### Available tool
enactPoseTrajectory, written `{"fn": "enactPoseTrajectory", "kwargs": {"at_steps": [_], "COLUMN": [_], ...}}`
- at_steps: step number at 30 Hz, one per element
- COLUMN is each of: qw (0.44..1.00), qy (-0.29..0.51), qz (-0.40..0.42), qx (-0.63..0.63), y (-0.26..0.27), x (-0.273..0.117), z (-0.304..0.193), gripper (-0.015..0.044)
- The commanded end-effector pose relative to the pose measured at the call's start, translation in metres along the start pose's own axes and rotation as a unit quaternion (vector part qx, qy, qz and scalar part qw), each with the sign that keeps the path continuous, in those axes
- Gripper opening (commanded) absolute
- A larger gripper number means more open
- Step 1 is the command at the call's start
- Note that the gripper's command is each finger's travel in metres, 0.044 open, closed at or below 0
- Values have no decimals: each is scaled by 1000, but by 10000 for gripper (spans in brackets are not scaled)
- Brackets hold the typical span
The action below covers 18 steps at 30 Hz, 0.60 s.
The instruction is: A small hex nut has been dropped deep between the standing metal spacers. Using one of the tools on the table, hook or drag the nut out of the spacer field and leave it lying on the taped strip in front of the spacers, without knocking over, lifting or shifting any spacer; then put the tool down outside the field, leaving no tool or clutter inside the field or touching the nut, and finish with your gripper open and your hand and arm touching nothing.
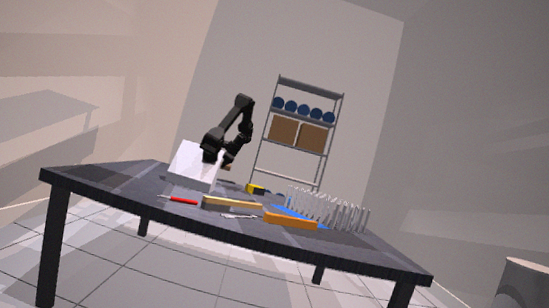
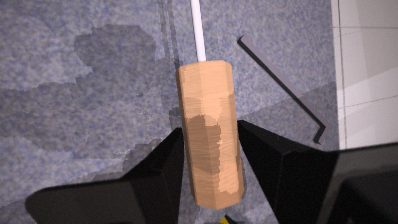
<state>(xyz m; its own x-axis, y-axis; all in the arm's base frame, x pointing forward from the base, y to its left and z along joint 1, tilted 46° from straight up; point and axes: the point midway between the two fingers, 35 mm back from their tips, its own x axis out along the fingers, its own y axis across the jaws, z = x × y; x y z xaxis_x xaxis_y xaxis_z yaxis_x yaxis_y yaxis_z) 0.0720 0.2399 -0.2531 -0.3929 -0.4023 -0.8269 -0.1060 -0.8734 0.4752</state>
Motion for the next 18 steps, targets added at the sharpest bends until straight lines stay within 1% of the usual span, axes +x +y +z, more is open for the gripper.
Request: {"fn": "enactPoseTrajectory", "kwargs": {"at_steps": [1,5,12,18], "qw": [1000,1000,1000,997], "qy": [-3,-5,-5,22], "qz": [-7,-2,-3,-22], "qx": [1,2,5,75], "y": [-14,-16,-16,-5], "x": [-45,-75,-77,-102], "z": [17,31,31,10], "gripper": [0,0,0,0]}}
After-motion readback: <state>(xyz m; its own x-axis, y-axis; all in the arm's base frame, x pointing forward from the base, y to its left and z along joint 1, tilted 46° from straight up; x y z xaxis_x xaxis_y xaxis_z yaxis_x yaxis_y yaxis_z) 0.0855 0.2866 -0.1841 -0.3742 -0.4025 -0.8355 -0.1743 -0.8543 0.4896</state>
